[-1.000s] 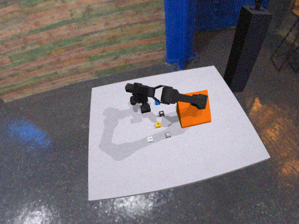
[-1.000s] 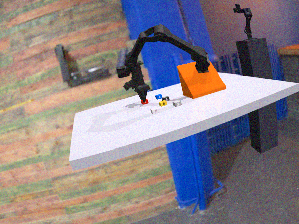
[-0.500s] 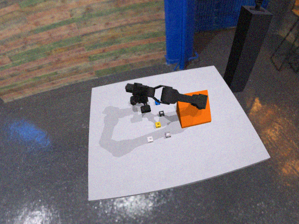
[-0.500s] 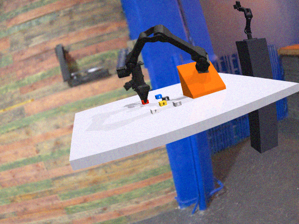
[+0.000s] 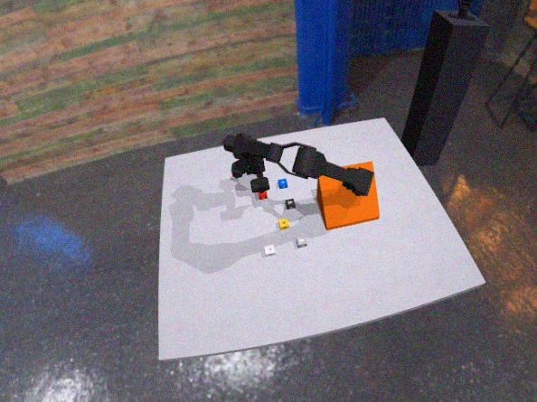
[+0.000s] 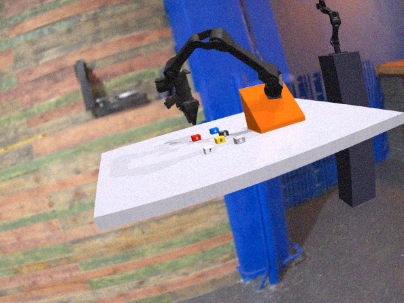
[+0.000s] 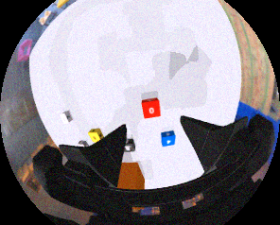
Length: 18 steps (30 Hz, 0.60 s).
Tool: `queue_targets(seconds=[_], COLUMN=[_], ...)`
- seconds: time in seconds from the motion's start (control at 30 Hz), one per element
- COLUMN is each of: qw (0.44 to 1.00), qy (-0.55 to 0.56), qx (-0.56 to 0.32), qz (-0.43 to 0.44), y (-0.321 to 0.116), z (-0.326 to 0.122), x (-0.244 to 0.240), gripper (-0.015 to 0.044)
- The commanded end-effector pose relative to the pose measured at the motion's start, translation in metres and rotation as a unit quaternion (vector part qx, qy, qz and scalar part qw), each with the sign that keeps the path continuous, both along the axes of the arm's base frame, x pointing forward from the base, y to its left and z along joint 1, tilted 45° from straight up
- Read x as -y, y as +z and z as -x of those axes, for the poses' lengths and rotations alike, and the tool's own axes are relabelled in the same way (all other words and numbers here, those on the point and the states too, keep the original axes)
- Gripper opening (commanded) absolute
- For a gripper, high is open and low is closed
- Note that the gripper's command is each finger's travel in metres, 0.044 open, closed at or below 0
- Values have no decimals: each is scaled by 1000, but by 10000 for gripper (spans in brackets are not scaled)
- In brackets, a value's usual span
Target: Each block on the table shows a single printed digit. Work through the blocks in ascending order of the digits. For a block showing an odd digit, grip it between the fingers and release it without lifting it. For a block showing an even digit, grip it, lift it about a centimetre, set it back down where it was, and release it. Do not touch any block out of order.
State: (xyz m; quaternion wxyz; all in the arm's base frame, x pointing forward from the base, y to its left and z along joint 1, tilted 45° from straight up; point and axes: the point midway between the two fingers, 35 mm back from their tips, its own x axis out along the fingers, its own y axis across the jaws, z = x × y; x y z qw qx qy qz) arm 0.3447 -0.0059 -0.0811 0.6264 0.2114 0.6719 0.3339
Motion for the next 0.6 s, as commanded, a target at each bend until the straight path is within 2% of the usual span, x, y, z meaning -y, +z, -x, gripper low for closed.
queue_targets(seconds=[0.0, 0.17, 0.43, 0.57], qw=[1000, 1000, 1000, 1000], qy=[-5, -5, -5, -4], qx=[14, 14, 14, 12], qz=[7, 7, 7, 16], y=[37, 40, 39, 30], z=[-8, -8, -7, 16], x=[38, 40, 41, 54], gripper=[242, 120, 120, 120])
